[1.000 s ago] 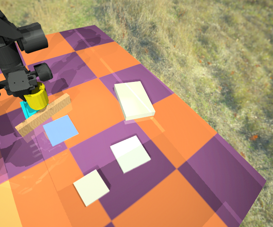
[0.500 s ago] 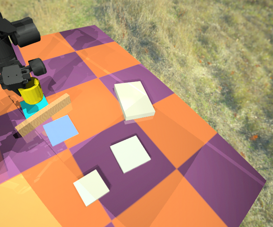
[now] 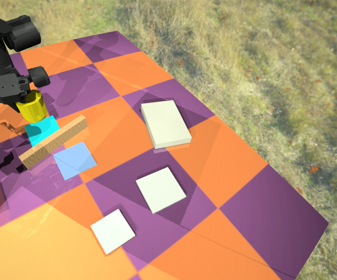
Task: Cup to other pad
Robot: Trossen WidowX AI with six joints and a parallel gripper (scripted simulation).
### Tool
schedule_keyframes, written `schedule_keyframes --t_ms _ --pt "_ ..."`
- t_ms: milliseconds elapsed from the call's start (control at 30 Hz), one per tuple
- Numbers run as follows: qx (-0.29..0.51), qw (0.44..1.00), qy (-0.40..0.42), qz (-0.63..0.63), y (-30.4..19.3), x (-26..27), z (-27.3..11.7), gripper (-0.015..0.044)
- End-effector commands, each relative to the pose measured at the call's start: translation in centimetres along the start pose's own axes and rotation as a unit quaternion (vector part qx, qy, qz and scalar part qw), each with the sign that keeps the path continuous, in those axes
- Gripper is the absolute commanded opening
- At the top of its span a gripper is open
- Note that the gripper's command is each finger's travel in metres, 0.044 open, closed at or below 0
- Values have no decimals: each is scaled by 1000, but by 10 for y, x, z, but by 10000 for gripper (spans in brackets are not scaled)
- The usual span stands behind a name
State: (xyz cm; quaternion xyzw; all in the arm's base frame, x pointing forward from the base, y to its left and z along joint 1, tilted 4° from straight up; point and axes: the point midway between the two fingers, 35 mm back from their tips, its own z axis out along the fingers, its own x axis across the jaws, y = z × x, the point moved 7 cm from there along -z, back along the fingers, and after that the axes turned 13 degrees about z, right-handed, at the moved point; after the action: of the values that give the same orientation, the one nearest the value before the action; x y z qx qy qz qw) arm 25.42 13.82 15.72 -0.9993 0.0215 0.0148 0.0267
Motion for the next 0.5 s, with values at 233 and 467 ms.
schedule_keyframes --t_ms 233,467 --pt "3 1000 2 4 -2 -1 9 0" --pt "3 1000 2 4 -3 -1 19 0"
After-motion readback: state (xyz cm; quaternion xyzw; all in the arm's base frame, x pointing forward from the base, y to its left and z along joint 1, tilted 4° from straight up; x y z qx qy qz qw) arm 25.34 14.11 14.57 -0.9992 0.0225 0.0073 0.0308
